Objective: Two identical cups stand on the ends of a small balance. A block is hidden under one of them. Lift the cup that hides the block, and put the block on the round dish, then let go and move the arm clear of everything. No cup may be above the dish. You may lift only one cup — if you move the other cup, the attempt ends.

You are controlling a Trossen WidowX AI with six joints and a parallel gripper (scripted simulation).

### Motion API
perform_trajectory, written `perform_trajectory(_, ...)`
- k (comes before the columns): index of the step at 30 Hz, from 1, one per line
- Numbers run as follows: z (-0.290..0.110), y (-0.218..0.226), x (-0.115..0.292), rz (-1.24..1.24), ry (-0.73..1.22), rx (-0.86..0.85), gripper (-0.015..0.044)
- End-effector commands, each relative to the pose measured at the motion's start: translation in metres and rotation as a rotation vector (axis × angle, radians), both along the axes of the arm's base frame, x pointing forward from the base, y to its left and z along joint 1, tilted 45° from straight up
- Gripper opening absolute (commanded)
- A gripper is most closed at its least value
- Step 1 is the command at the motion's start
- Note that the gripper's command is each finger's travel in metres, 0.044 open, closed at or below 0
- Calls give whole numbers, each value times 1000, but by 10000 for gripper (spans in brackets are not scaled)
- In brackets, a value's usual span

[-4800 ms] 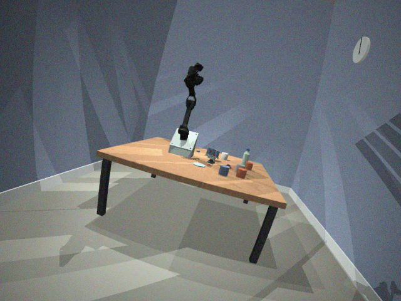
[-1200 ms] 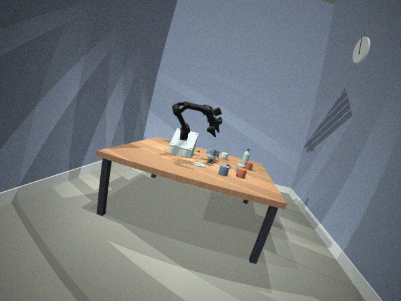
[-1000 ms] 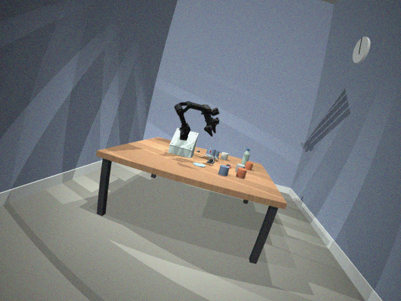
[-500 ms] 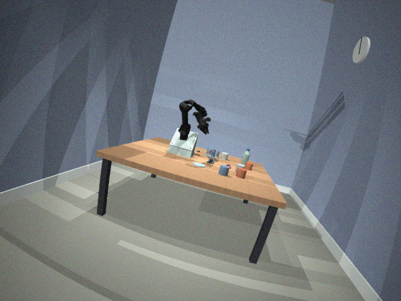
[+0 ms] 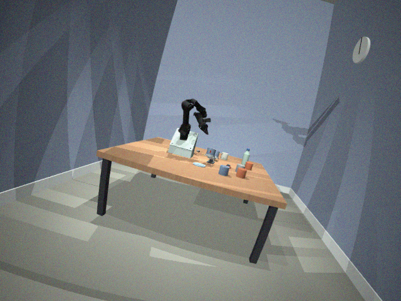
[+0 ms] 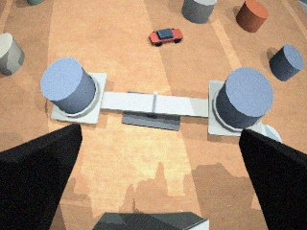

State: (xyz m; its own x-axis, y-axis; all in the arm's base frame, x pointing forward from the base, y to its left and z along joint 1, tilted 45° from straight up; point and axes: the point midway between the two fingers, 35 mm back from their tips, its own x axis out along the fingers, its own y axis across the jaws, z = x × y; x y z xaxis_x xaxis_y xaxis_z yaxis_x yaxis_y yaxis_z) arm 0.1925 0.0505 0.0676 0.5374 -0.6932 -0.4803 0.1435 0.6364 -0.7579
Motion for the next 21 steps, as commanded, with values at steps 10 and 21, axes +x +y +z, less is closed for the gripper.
perform_trajectory(10,-24,14,35,52,397,-141,440)
perform_trajectory(21,-54,16,66,146,747,-215,440)
